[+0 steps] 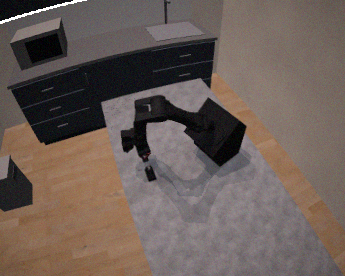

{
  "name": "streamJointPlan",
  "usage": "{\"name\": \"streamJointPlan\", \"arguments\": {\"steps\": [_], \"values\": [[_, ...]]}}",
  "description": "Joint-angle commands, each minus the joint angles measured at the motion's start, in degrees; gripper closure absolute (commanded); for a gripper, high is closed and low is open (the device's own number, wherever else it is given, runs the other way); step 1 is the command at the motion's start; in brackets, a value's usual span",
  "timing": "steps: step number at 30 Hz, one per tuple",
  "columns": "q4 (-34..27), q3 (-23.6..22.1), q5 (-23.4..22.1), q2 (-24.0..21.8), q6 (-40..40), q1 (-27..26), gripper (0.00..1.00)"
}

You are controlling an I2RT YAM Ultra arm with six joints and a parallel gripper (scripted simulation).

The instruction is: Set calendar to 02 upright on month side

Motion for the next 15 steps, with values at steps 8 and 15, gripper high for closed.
{"name": "streamJointPlan", "arguments": {"steps": [8, 15], "values": [[-11.76, 0.22, -2.87, -9.32, -4.31, -4.75, 0.53], [-16.45, 0.92, -3.96, -12.39, -6.17, -6.70, 0.53]]}}
